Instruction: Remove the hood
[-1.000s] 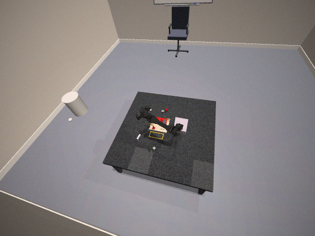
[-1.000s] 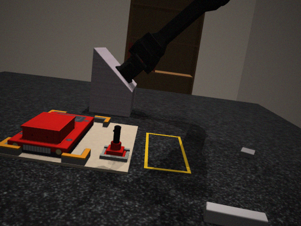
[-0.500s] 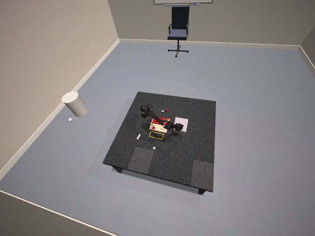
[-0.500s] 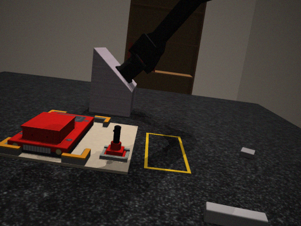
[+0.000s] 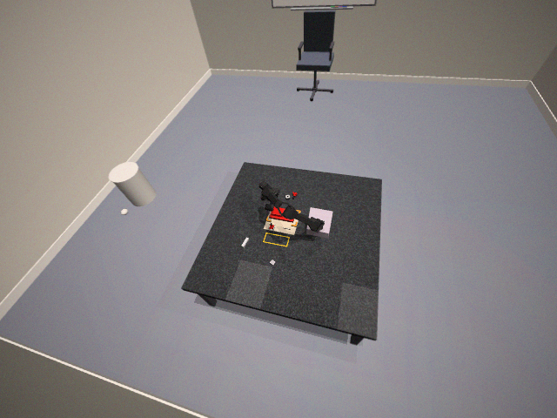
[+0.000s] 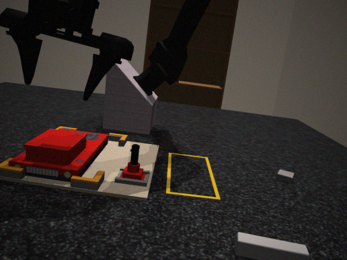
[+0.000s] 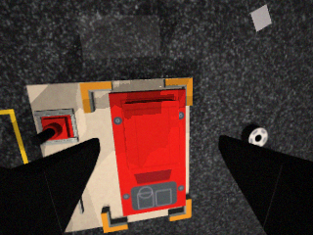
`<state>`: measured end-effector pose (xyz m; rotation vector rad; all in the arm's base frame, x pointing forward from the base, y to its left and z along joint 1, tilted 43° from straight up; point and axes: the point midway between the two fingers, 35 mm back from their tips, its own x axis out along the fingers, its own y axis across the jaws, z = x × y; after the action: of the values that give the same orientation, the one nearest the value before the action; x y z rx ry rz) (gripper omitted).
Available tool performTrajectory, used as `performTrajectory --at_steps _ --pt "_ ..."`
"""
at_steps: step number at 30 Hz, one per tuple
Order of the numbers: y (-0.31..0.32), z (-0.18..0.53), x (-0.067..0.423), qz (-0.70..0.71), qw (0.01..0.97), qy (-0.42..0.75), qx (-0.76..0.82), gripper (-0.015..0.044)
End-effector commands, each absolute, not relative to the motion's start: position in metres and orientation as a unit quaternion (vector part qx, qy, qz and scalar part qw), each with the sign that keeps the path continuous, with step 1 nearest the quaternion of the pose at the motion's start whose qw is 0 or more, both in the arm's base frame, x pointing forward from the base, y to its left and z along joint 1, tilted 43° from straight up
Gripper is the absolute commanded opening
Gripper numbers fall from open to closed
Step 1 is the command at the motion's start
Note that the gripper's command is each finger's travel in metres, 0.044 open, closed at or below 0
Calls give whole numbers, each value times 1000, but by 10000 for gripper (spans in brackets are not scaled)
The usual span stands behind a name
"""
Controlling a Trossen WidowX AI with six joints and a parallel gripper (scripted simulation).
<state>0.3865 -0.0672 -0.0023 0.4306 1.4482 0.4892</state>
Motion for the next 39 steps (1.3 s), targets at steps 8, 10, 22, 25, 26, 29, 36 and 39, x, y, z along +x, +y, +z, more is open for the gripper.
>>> performTrajectory --at_steps 8,10,22,25,26,29,36,39 --pt "-58 -28 362 285 660 659 219 440" --pt "-57 -29 363 285 660 659 219 440" --pt "-52 -35 363 285 661 659 219 440" --pt "-51 -37 363 285 661 659 219 440" --pt "-50 -37 363 285 661 659 219 440" --pt "-49 -39 363 285 661 659 219 440" --pt "-46 -43 362 285 661 659 219 440" --pt "-45 -44 362 285 661 659 219 440"
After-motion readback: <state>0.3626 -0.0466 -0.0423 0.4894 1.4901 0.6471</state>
